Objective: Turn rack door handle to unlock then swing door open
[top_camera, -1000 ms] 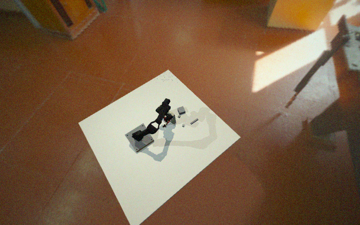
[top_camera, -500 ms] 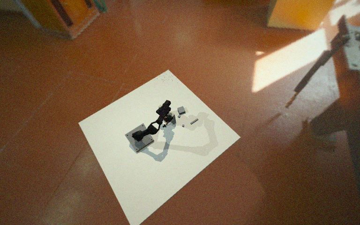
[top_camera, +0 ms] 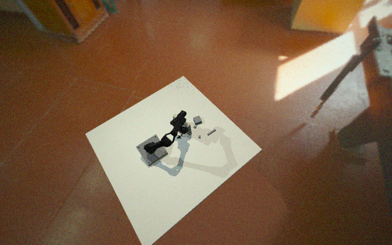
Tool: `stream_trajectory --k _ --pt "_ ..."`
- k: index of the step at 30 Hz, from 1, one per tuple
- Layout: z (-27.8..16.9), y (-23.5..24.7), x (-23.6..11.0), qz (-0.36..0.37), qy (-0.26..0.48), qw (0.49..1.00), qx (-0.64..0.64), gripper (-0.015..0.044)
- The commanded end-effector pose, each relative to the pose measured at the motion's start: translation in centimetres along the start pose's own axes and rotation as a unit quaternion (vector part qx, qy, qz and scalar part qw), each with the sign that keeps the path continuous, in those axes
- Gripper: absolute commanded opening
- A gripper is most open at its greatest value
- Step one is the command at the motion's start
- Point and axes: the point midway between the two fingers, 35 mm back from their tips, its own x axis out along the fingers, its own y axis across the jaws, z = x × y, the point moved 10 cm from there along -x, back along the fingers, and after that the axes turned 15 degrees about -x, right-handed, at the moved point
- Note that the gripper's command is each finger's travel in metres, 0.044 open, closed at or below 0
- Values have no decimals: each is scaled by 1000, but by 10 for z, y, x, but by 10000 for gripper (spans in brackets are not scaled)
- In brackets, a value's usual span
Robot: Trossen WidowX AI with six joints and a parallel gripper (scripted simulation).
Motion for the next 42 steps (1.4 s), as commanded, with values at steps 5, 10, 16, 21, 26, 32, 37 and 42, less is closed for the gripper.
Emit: stream_trajectory --k 5,10,16,21,26,32,37,42 --pt "0 0 1 -2 -1 1000 -2 98" --pt "0 0 1 -2 -1 1000 -2 65" --pt "0 0 1 -2 -1 1000 -2 25" --pt "0 0 1 -2 -1 1000 14 23" --pt "0 0 1 -2 -1 991 132 23" --pt "0 0 1 -2 -1 961 277 23" --pt "0 0 1 -2 -1 920 393 23" --pt "0 0 1 -2 -2 864 503 23"
